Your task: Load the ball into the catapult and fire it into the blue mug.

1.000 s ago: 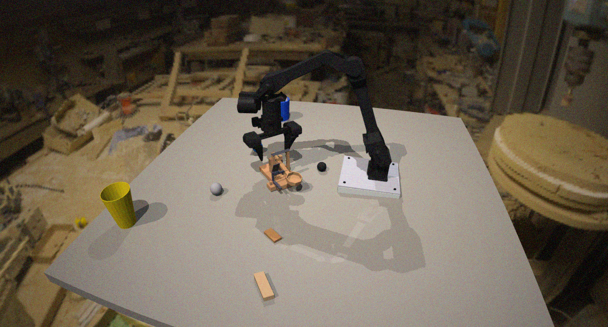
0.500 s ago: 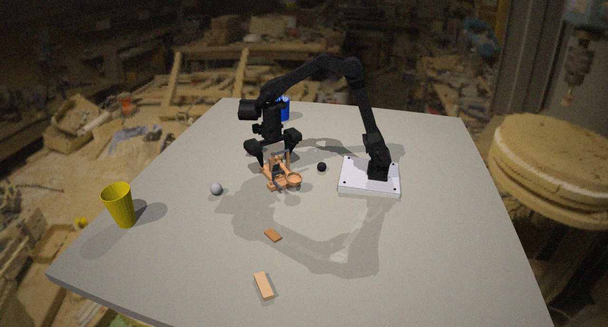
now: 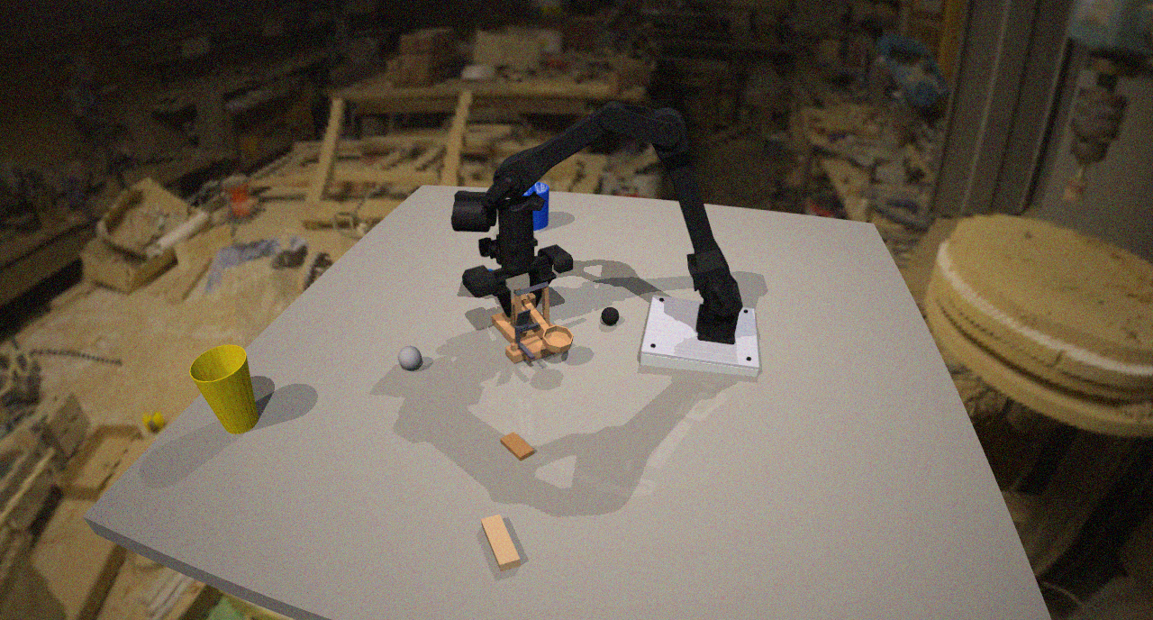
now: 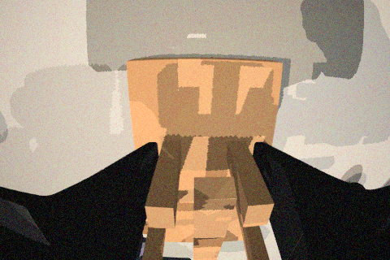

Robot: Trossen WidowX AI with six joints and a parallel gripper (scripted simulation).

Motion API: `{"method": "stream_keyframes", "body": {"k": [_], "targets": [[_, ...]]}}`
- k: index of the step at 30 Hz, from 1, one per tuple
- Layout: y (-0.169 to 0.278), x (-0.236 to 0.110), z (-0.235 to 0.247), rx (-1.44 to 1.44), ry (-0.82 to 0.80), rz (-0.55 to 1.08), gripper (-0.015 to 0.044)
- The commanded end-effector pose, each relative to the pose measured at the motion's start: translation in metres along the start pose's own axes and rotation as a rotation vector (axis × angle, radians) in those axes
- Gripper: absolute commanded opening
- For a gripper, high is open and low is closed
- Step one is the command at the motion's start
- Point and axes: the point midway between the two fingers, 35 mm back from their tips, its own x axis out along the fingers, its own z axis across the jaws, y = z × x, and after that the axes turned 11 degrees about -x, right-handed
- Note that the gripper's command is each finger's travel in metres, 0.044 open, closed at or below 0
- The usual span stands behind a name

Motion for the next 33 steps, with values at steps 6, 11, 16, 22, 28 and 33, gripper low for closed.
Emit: {"method": "stream_keyframes", "body": {"k": [6,11,16,22,28,33], "targets": [[0.0,0.0,0.0,0.0,-0.001,0.001,0.0111],[0.0,-0.047,0.0,0.0,0.0,0.0,0.0],[-0.006,-0.05,-0.009,-0.003,0.0,0.0,0.0],[-0.046,-0.05,-0.099,-0.033,0.005,-0.003,0.0],[-0.058,-0.049,-0.198,-0.063,0.015,-0.003,0.0],[-0.052,-0.049,-0.253,-0.081,0.022,-0.001,0.0]]}}
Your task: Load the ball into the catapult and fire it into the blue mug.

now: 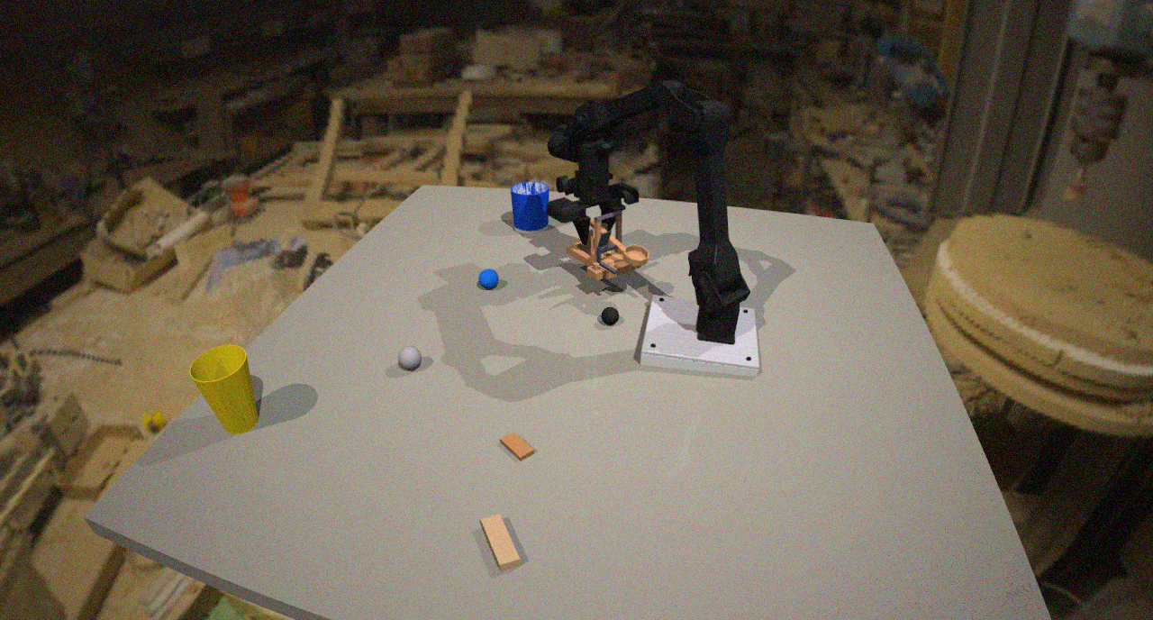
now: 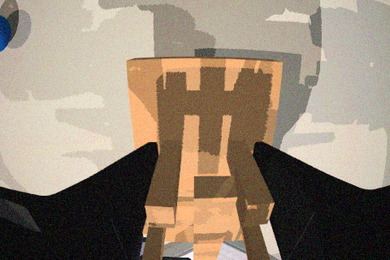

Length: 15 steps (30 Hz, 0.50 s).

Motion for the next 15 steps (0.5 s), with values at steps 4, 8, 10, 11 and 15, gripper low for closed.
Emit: {"method": "stream_keyframes", "body": {"k": [4,8,10,11,15], "targets": [[0.005,-0.003,-0.018,-0.024,-0.001,-0.01,0.0],[0.005,-0.002,-0.018,-0.024,-0.001,-0.01,0.0],[0.004,0.001,-0.018,-0.024,-0.001,-0.01,0.0],[0.004,0.003,-0.018,-0.024,-0.001,-0.01,0.0],[0.004,0.009,-0.018,-0.025,-0.001,-0.01,0.0]]}}
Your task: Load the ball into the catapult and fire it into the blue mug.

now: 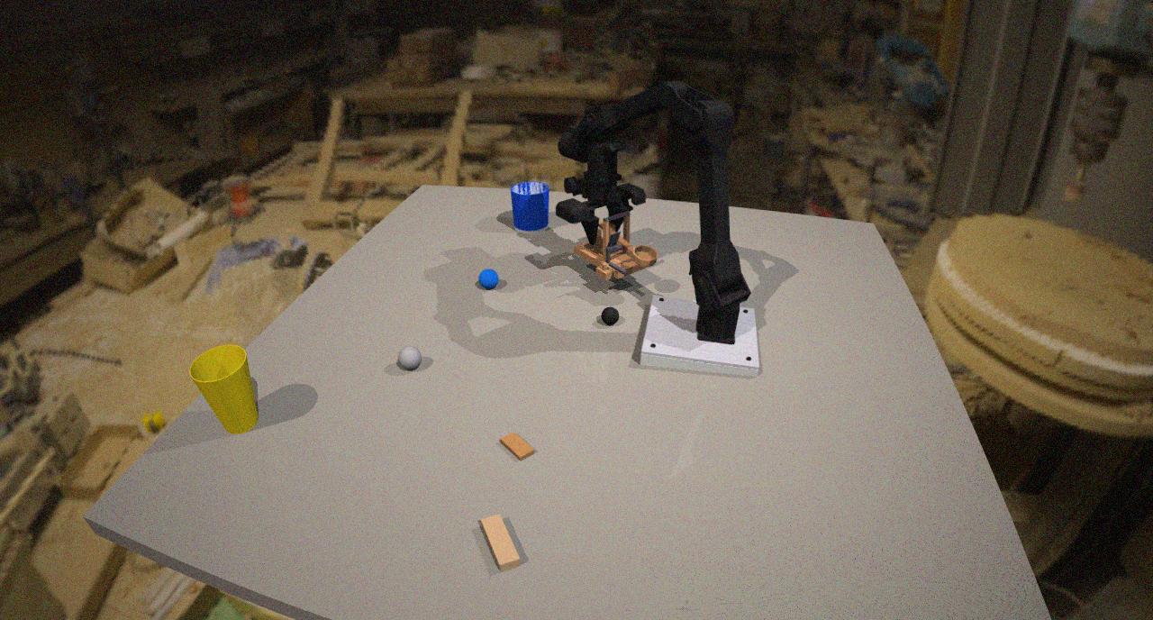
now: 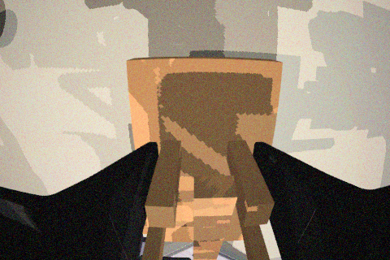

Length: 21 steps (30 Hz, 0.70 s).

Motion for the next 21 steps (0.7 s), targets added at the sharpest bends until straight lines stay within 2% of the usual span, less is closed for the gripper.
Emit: {"method": "stream_keyframes", "body": {"k": [1,21], "targets": [[-0.001,0.005,0.0,-0.003,-0.003,-0.003,0.0],[0.0,0.038,0.001,-0.004,-0.003,-0.003,0.0]]}}
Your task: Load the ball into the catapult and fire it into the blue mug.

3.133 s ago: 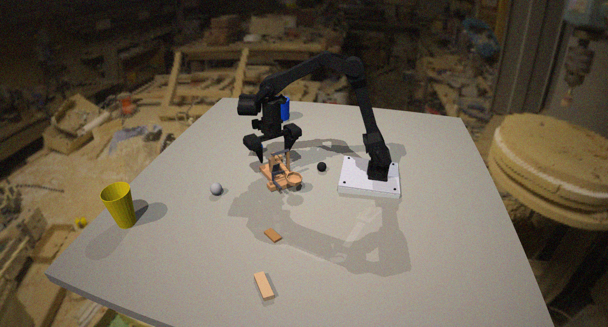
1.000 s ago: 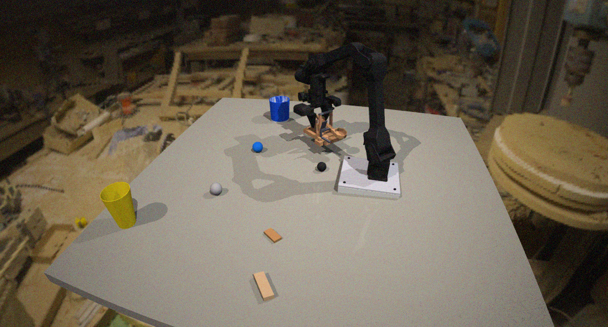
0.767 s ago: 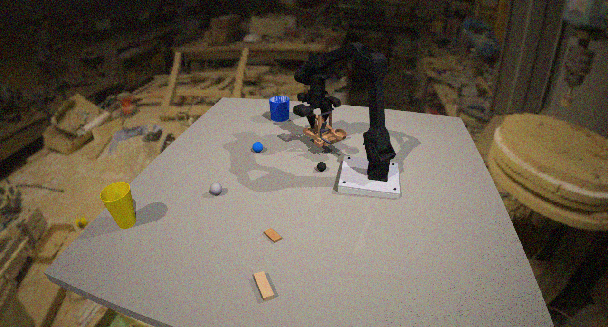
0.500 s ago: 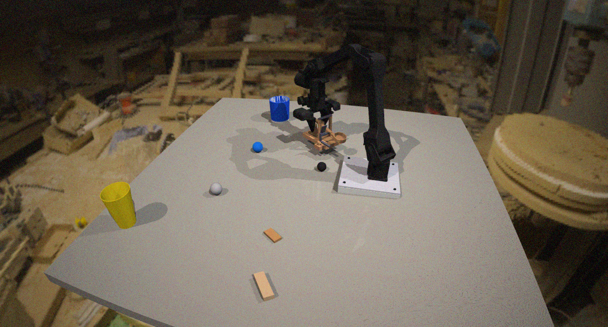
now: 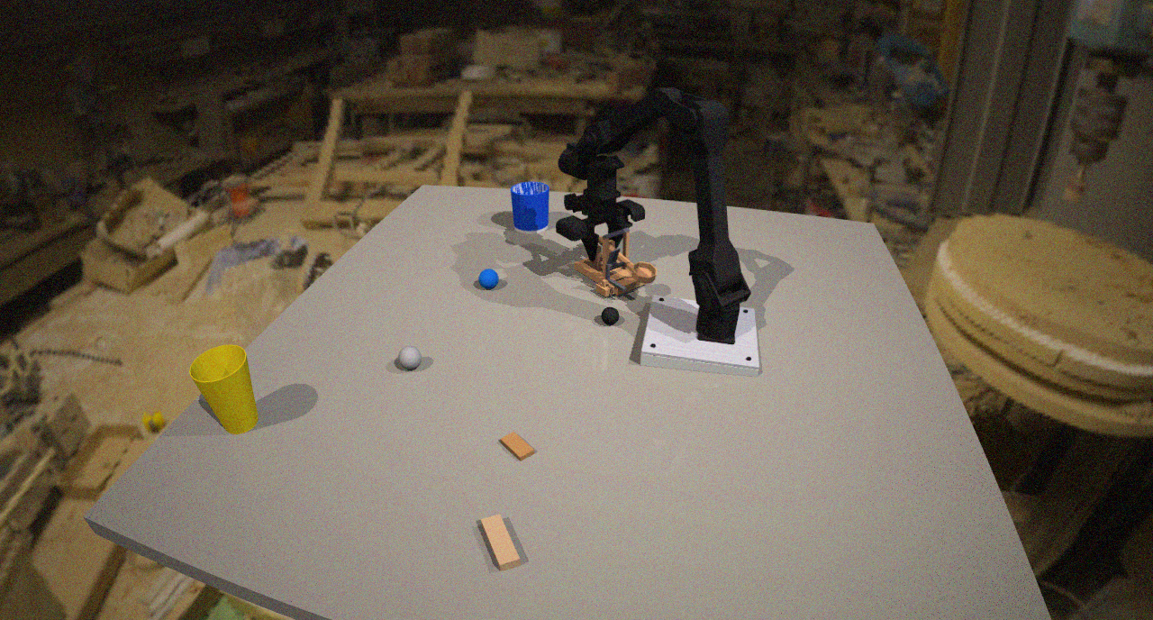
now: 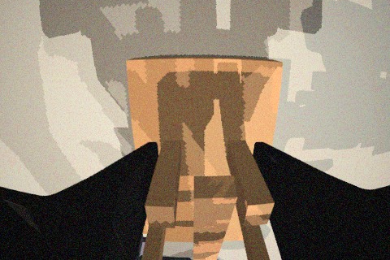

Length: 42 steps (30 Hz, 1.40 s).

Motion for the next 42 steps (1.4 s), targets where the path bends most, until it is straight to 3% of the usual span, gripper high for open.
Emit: {"method": "stream_keyframes", "body": {"k": [1,6,19,23,27,29,31,38,42], "targets": [[0.0,0.0,0.0,0.0,0.0,0.0,0.0],[0.0,0.0,0.0,0.0,0.0,0.0,0.0],[0.0,0.0,0.0,0.0,0.0,0.0,0.0341],[-0.004,-0.035,-0.001,0.0,0.0,0.0,0.044],[-0.001,-0.09,0.0,0.0,-0.001,0.0,0.044],[0.001,-0.1,0.0,0.0,-0.001,0.0,0.044],[-0.003,-0.087,-0.001,-0.002,0.001,-0.011,0.044],[0.002,-0.092,0.0,-0.006,-0.002,-0.008,0.044],[0.002,-0.055,0.0,-0.007,-0.002,-0.007,0.044]]}}
